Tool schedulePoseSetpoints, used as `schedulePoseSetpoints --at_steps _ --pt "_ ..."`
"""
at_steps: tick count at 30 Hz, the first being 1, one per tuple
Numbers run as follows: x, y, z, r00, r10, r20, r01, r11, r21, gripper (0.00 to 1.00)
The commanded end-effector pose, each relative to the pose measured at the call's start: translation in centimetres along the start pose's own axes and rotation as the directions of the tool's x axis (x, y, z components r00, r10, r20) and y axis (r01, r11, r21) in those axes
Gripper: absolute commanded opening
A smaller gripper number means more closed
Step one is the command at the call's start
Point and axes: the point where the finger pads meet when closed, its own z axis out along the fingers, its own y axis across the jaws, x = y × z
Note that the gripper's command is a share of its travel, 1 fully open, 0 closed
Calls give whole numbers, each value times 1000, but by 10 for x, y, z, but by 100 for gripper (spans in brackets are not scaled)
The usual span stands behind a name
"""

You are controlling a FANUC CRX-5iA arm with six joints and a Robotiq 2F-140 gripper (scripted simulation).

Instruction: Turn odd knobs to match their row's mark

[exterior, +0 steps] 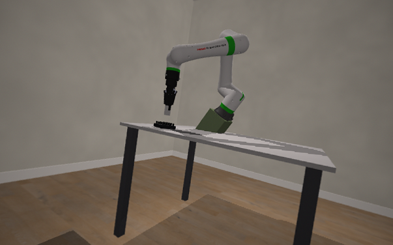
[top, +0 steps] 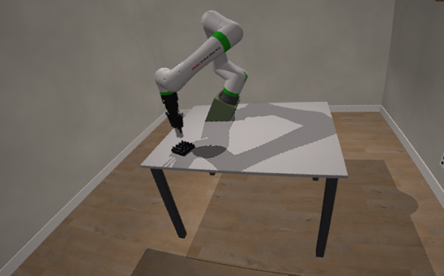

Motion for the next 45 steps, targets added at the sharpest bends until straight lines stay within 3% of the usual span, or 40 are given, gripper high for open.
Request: schedulePoseSetpoints --at_steps 1,45 --pt "0 0 -2 990 -141 -4 141 990 6 12" --pt "0 0 -2 988 -153 -4 153 988 6 12"
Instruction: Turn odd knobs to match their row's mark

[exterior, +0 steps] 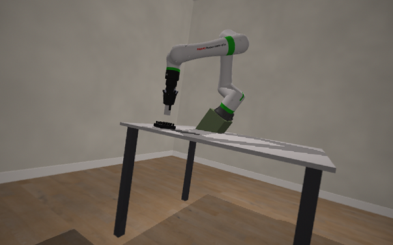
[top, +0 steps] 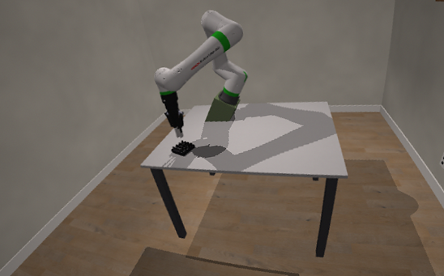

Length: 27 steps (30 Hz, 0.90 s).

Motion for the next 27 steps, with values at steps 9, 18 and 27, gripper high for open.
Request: schedulePoseSetpoints --at_steps 9,18,27 --pt "0 0 1 1000 -5 0 5 1000 0 12" --pt "0 0 4 1000 -20 0 20 1000 0 12" --pt "0 0 14 1000 -21 0 21 1000 0 12"
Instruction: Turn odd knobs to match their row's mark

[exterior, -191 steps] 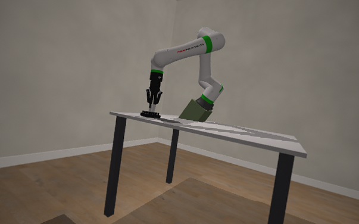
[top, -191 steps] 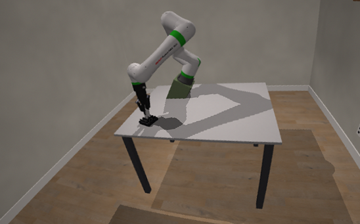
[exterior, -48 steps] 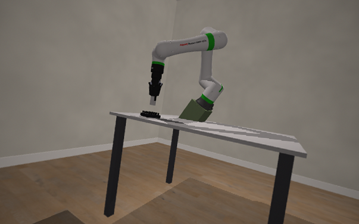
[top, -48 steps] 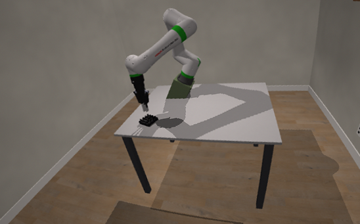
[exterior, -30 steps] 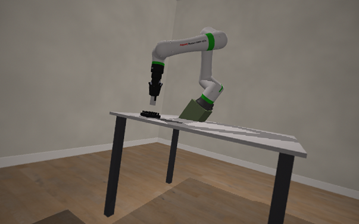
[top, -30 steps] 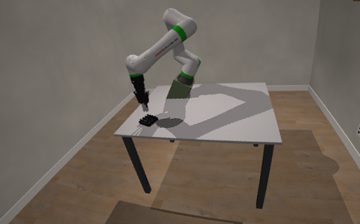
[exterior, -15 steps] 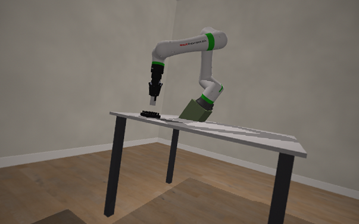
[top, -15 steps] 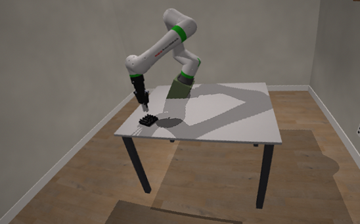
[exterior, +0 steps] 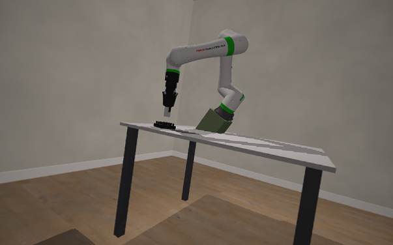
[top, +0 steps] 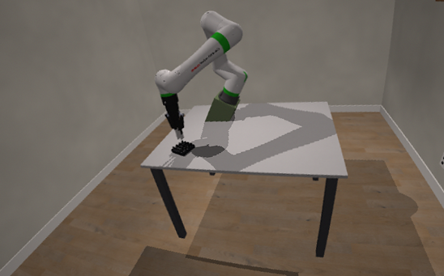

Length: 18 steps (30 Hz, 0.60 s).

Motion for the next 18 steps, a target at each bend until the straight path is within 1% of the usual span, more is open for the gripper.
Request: schedulePoseSetpoints --at_steps 1,13,18 --pt "0 0 4 1000 0 0 0 1000 0 12" --pt "0 1 22 1000 0 0 0 1000 0 12" --pt "0 1 26 1000 0 0 0 1000 0 12"
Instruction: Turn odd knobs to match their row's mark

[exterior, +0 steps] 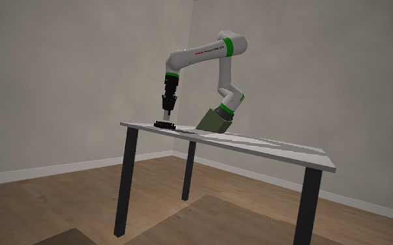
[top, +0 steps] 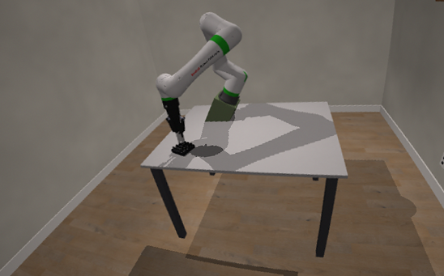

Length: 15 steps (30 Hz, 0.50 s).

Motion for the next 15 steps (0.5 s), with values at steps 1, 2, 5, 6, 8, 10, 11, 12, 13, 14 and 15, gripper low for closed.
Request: schedulePoseSetpoints --at_steps 1,2,5,6,8,10,11,12,13,14,15 --pt "0 0 3 1000 0 0 0 1000 0 12" --pt "0 0 4 1000 0 0 0 1000 0 12" --pt "0 0 6 1000 0 0 0 1000 0 12" --pt "0 0 7 1000 0 0 0 1000 0 12" --pt "0 0 8 1000 0 0 0 1000 0 12" --pt "0 0 8 1000 0 0 0 1000 0 12" --pt "0 0 8 1000 0 0 0 1000 0 12" --pt "0 0 8 1000 0 0 0 1000 0 12" --pt "0 0 8 1000 0 0 0 1000 0 12" --pt "0 0 8 1000 0 0 0 1000 0 12" --pt "0 0 8 1000 0 0 0 1000 0 12"
